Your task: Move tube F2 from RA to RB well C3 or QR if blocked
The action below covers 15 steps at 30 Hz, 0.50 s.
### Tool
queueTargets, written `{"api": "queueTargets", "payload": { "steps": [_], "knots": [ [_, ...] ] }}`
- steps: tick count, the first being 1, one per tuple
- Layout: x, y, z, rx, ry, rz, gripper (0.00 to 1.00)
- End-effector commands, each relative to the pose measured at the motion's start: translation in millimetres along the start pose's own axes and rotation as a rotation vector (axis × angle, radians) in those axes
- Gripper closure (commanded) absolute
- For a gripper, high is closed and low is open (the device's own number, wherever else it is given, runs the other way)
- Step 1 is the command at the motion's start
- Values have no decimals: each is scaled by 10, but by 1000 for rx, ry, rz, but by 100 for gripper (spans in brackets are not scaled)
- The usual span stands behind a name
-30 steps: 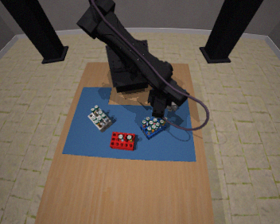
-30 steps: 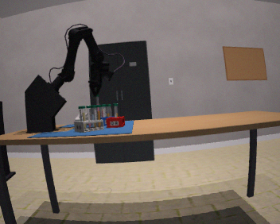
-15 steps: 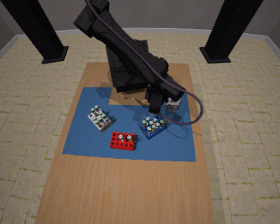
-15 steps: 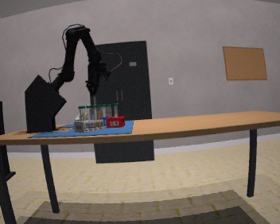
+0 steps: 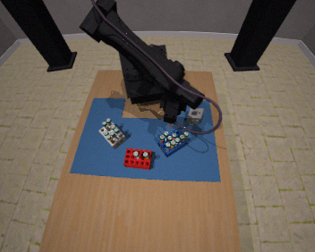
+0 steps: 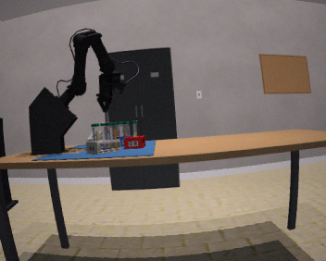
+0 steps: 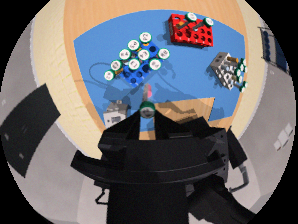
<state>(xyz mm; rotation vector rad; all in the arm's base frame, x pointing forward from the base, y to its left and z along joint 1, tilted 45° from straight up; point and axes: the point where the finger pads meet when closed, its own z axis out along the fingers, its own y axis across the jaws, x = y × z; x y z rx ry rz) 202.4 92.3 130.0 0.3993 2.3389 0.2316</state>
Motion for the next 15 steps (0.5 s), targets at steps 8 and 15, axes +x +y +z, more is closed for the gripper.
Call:
{"api": "queueTargets", "payload": {
  "steps": [8, 15],
  "knots": [
    [-84, -206, -61, -4, -11, 5, 100],
    [-216, -307, -64, -14, -25, 9, 100]
  ]
}}
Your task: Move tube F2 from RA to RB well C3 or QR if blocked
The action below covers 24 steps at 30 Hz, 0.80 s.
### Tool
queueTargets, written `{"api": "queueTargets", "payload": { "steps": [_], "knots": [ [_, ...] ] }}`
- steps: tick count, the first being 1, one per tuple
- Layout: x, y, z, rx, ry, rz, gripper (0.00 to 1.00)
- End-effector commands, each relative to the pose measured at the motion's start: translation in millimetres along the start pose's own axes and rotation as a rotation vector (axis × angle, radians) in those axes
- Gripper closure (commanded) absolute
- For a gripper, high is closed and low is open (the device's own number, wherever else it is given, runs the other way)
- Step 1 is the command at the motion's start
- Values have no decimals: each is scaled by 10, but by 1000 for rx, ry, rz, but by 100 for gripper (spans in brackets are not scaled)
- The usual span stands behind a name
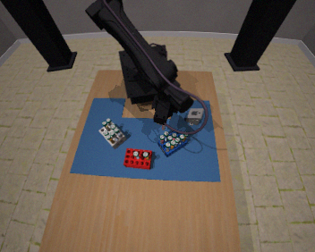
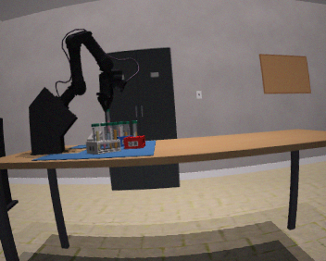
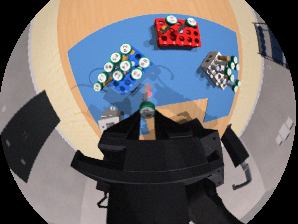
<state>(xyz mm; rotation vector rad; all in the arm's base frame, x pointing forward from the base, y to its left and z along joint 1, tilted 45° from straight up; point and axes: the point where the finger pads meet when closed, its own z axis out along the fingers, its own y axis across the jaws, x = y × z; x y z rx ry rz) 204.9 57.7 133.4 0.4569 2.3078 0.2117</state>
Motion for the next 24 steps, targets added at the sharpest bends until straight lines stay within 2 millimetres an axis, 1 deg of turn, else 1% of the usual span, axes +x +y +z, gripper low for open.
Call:
{"api": "queueTargets", "payload": {
  "steps": [1, 3, 8, 10, 13, 15, 24],
  "knots": [
    [-104, -4, -47, -47, -2, -26, 100],
    [-196, -27, -74, -55, -16, -24, 100],
    [-321, -153, -77, -52, -24, -30, 100],
    [-334, -218, -26, -35, 1, -36, 100],
    [-398, -300, -14, -31, 4, -39, 100],
    [-398, -300, -14, -31, 4, -39, 100],
    [-607, -538, -4, -27, 1, -43, 100]
  ]
}}
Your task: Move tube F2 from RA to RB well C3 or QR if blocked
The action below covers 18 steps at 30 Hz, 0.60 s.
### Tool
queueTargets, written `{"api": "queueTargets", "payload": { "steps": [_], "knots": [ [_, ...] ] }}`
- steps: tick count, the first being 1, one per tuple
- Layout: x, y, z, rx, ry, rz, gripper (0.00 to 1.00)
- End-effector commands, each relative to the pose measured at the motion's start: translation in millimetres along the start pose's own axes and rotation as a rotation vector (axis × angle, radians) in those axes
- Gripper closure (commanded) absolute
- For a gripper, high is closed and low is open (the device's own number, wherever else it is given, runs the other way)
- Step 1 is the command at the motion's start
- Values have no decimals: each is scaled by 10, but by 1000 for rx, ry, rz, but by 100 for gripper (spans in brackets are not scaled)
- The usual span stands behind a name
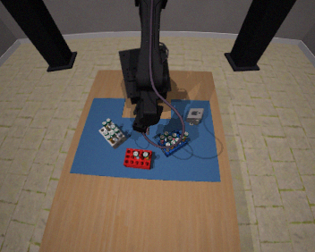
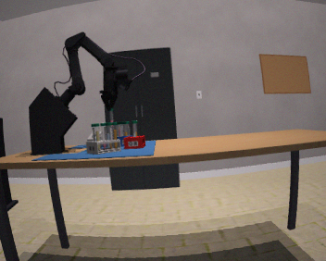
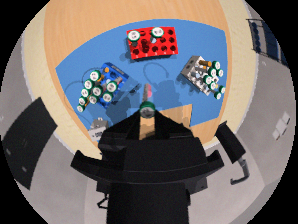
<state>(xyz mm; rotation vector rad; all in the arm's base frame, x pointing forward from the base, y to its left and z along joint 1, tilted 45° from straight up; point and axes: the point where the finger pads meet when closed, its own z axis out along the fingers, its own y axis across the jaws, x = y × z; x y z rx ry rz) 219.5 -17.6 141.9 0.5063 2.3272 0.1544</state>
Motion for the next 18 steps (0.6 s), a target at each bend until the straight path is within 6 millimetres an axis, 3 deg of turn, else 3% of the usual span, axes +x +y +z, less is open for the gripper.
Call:
{"api": "queueTargets", "payload": {
  "steps": [1, 18],
  "knots": [
    [-187, 68, -44, -86, -11, -61, 100],
    [-518, -322, -6, -80, -7, -63, 100]
  ]
}}
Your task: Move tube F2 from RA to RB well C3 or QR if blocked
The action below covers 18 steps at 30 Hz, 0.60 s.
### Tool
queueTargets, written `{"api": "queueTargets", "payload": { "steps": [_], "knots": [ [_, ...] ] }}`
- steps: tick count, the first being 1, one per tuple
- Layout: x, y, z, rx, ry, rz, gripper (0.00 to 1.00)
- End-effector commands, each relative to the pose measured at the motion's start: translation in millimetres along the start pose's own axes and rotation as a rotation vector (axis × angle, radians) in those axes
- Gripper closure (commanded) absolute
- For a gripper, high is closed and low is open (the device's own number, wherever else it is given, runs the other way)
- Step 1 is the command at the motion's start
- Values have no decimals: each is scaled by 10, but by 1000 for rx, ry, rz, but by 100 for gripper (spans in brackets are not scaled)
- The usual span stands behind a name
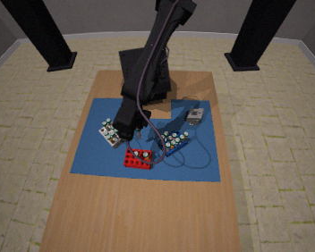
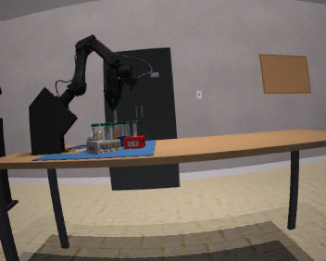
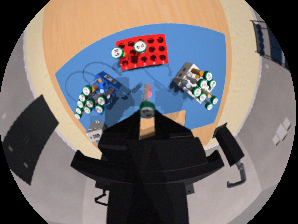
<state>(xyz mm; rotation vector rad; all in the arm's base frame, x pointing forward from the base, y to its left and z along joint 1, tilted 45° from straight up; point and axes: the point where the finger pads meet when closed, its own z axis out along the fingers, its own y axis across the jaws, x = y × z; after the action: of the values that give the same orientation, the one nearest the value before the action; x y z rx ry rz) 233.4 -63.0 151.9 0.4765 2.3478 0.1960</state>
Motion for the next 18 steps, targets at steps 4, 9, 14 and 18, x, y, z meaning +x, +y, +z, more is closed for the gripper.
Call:
{"api": "queueTargets", "payload": {
  "steps": [4, 9, 14, 18],
  "knots": [
    [-252, -63, -47, -44, -31, -52, 100],
    [-278, -35, -117, -45, -57, 49, 100],
    [-275, -24, -115, -52, -51, 212, 100],
    [-274, -42, -111, -41, -49, 342, 100]
  ]
}}
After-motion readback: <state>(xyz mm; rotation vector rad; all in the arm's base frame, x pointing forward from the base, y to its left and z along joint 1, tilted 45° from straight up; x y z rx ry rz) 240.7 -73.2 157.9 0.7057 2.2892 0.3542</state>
